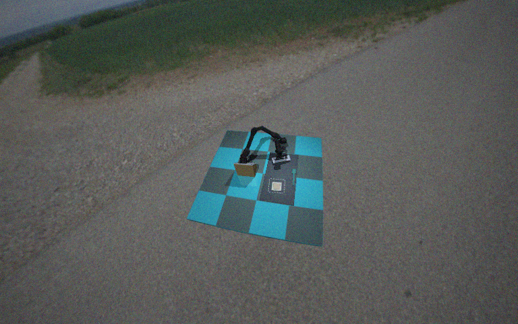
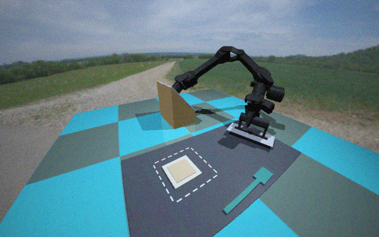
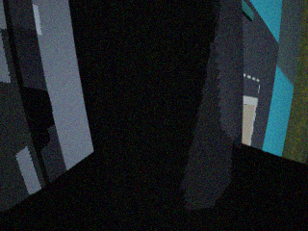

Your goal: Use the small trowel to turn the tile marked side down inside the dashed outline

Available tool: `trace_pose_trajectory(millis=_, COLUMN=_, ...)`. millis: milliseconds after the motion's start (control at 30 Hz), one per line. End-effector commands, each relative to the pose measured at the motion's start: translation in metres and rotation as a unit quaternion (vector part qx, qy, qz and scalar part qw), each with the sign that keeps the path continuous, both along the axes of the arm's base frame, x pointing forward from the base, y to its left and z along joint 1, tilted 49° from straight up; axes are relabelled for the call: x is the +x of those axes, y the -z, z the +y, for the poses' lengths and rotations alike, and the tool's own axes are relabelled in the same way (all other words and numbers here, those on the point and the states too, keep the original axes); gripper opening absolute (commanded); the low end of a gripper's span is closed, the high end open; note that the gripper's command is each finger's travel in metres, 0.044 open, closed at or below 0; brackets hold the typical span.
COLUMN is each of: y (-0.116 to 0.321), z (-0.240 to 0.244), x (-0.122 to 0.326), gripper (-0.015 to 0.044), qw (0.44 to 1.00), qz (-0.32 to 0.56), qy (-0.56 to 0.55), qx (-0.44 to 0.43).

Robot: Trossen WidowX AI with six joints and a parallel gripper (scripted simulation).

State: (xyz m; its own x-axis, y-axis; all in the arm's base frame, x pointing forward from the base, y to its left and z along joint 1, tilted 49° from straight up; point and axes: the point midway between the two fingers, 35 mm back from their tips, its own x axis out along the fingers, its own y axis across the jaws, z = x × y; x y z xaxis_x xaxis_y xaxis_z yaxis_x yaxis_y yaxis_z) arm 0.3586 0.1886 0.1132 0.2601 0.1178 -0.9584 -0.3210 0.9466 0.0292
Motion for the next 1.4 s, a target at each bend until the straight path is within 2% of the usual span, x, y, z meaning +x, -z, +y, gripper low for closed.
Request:
trace_pose_trajectory(millis=0, y=-0.016, z=0.001, x=-0.01, gripper=0.0, qw=0.999, qz=0.01, qy=0.026, qx=-0.027)
trace_pose_trajectory(millis=333, y=-0.021, z=0.004, x=-0.015, gripper=0.0, qw=0.999, qz=0.016, qy=0.035, qx=-0.037)
trace_pose_trajectory(millis=1133, y=0.002, z=0.031, x=-0.016, gripper=0.0, qw=0.999, qz=0.016, qy=0.034, qx=-0.036)
trace_pose_trajectory(millis=1367, y=0.002, z=0.031, x=-0.016, gripper=0.0184, qw=0.999, qz=0.016, qy=0.034, qx=-0.036)
